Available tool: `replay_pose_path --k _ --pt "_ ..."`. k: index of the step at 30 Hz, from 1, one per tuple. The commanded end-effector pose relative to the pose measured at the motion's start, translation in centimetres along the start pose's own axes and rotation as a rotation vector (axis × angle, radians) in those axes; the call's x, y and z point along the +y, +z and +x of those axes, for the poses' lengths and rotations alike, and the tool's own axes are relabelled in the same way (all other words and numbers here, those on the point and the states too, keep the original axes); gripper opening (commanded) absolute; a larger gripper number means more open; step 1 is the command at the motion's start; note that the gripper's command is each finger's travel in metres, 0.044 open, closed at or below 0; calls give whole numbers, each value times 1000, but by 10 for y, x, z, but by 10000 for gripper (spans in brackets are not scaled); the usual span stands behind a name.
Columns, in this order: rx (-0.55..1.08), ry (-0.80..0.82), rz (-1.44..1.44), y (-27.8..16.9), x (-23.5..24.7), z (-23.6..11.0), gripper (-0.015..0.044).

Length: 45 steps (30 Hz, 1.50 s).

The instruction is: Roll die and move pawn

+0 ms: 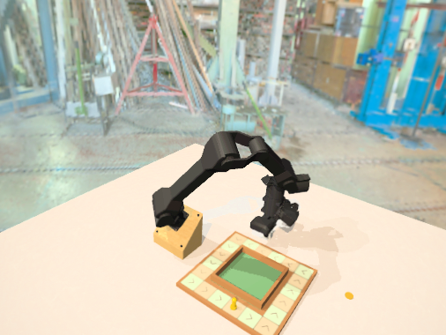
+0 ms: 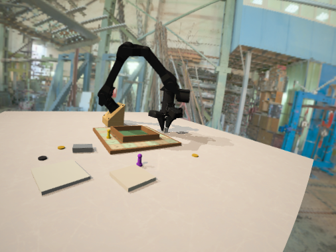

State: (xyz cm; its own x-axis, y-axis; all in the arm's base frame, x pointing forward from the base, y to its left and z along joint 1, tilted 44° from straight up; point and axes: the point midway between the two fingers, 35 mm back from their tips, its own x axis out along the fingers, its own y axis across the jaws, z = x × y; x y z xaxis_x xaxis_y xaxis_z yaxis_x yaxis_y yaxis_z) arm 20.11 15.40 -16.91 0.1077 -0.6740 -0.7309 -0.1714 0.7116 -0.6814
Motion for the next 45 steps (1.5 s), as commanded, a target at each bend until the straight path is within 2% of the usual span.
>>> replay_pose_path --k 1,3,23,28,45 --pt "-4 -1 -3 1 0 0 51" --pt "-5 -1 -3 2 1 -4 0" --pt "-4 2 -4 11 3 -122 0" --pt "-5 4 -44 13 -3 -123 0" --pt "-15 13 -494 36 -62 -117 0"
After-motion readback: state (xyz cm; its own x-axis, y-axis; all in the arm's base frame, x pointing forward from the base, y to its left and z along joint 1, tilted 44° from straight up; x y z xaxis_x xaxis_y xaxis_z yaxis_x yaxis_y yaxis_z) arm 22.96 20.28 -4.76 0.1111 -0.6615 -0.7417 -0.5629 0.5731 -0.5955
